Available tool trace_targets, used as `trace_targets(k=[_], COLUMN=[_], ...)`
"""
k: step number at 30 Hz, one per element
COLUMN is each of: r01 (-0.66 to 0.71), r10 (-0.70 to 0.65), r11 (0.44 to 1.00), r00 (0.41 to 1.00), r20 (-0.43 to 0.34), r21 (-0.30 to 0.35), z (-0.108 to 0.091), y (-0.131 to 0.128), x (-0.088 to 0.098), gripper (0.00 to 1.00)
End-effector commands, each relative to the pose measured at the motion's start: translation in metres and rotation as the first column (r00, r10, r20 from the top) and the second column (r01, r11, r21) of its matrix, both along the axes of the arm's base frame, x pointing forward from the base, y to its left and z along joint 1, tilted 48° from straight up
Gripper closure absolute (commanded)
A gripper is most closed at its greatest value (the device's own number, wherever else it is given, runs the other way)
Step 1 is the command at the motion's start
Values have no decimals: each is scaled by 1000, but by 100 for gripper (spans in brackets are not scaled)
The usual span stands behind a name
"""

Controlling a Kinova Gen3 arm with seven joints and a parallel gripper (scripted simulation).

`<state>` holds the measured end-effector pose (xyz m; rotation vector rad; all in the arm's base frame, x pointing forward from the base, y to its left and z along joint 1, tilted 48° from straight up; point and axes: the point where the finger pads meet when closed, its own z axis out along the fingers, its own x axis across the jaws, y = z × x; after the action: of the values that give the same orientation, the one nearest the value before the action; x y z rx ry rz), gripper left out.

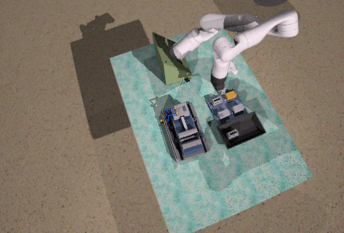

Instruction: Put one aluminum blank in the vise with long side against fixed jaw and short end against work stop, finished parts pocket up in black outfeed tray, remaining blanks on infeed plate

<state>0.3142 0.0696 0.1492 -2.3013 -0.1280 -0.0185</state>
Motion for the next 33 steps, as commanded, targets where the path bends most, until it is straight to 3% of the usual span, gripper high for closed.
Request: trace_targets(k=[1, 33], r01=[-7, -7], r10=[7, 7], r11=[1000, 1000], r00=[1000, 1000], r20=[1, 1], r21=[0, -2], z=[-8, -74], y=[9, 82], x=[-1, -5], gripper=[0, 0])
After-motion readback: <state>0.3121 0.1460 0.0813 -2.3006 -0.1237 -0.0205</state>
